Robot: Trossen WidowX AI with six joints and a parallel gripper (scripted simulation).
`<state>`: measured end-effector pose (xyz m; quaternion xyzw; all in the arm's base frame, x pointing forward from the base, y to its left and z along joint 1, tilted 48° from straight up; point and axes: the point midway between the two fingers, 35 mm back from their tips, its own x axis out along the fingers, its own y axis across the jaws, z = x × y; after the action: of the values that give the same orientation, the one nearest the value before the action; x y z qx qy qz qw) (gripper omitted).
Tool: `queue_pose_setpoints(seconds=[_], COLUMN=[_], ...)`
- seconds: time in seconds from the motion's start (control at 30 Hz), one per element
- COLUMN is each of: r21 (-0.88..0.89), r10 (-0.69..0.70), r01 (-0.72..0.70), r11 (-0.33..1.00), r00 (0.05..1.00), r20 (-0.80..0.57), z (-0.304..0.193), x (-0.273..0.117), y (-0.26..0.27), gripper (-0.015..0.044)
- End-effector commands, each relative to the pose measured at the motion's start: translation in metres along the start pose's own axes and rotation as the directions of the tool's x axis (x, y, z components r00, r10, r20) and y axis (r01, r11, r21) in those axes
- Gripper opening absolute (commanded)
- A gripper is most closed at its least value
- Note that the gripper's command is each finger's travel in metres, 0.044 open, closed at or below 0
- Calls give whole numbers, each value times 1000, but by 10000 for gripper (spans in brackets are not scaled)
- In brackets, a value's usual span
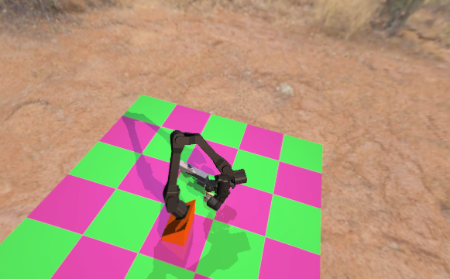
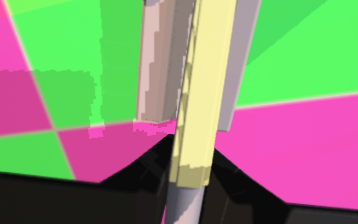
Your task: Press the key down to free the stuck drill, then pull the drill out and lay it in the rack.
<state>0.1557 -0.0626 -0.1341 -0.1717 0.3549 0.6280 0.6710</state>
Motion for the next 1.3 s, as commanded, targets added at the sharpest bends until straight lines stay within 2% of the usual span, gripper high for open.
queue_pose_setpoints(seconds=[0.0,1.27], r21=[9,9], r10=[5,5], r01=[-5,-5], r11=[1000,1000], r00=[1000,1000], r20=[11,12], z=[1,2], x=[6,21], y=[1,3], gripper=[0,0])
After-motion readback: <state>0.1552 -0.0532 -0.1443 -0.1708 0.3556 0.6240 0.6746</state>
